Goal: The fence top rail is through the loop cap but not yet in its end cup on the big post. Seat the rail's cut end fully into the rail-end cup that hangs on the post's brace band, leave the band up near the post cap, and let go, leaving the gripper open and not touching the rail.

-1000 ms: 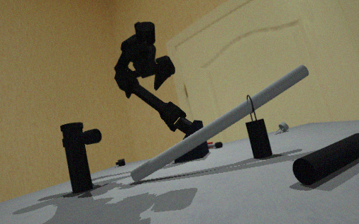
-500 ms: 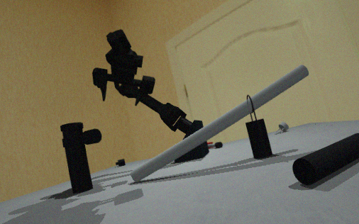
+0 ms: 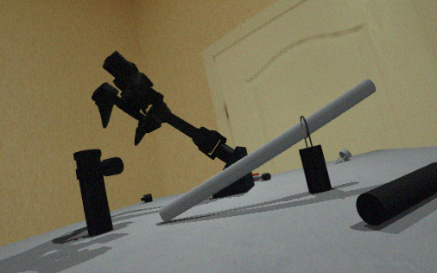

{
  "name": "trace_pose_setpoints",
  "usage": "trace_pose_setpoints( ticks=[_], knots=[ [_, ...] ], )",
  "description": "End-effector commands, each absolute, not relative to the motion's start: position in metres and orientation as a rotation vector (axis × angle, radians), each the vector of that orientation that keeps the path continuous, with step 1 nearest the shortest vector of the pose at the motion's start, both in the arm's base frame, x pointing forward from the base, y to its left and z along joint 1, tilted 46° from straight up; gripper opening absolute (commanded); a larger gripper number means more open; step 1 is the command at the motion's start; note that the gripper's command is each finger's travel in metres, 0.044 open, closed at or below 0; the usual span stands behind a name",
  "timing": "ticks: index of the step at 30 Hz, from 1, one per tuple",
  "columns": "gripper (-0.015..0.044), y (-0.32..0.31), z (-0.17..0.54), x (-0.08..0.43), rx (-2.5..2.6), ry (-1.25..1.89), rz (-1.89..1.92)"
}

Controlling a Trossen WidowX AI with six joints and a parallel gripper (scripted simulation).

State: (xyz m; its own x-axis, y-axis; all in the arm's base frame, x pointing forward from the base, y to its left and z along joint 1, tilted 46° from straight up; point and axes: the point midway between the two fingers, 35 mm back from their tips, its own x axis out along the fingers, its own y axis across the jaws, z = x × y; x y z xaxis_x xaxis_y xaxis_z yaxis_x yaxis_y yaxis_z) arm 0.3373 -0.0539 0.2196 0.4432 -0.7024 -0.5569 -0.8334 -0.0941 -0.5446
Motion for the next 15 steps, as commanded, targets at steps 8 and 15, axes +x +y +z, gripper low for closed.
trace_pose_setpoints(
  ticks=[8, 15],
  knots=[
    [0.044, -0.072, 0.227, 0.336, -1.968, 1.318, 0.288],
    [0.044, -0.092, 0.208, 0.335, -1.97, 1.318, 0.286]
  ],
)
